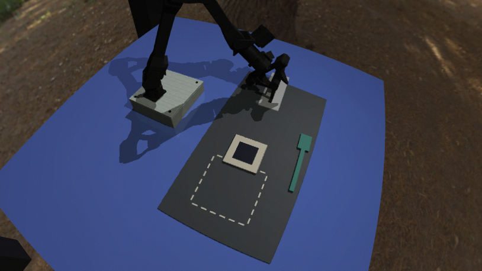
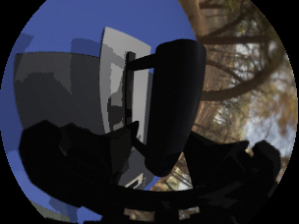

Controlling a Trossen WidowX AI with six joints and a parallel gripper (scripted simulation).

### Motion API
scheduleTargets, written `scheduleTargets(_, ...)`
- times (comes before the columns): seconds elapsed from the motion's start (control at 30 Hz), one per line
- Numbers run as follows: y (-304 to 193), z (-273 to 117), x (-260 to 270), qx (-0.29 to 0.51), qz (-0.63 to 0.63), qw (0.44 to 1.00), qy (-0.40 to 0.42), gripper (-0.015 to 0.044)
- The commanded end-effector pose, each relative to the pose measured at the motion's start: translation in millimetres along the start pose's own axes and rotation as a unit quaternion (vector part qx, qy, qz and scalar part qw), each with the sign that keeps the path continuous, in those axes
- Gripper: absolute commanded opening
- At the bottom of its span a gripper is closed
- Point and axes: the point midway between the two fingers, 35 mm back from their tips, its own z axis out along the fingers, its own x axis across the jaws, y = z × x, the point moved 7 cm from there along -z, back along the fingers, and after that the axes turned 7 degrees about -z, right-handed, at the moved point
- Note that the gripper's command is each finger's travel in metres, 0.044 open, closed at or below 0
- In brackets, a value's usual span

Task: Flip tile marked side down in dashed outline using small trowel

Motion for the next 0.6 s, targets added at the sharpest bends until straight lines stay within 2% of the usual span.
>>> scheduleTargets(0.0,0.4,0.6,-2.6,-0.002,0.001,1.000,-0.003,0.0221)
scheduleTargets(0.07,0.4,0.6,-2.6,-0.002,0.001,1.000,-0.003,0.0169)
scheduleTargets(0.57,0.4,0.6,-2.6,-0.002,0.001,1.000,-0.003,0.0069)
